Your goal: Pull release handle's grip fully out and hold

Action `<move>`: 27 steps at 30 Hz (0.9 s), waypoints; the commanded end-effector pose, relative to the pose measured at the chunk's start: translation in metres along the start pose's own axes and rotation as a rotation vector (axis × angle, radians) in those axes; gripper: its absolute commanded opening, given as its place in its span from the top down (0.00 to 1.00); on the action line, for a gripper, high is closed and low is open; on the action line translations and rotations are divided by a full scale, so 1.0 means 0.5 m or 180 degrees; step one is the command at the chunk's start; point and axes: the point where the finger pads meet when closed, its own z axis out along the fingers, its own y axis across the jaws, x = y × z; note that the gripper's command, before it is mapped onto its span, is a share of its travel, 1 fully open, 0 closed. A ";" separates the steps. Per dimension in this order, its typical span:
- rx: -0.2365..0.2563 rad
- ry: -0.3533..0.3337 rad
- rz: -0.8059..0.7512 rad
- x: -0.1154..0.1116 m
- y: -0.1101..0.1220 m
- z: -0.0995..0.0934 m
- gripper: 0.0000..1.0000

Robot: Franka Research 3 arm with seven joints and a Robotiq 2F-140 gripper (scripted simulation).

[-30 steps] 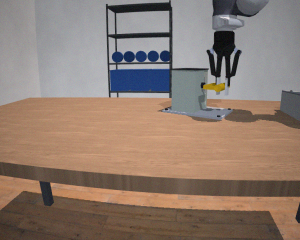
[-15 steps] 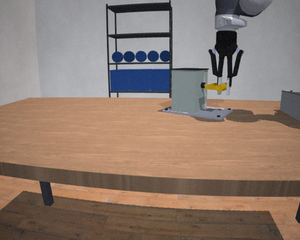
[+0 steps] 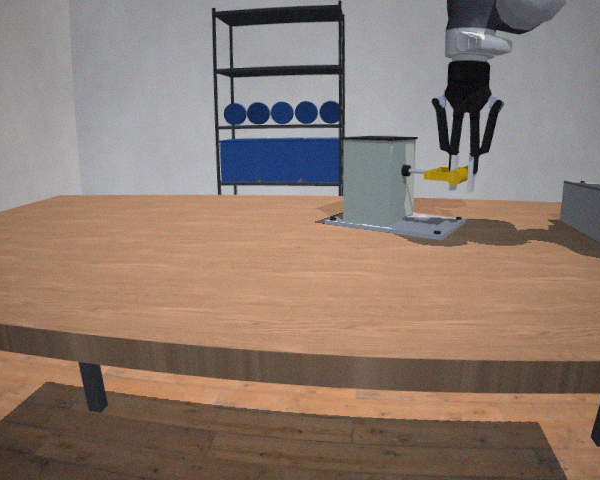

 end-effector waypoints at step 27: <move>0.0057 -0.0027 0.0020 -0.003 -0.047 0.003 1.00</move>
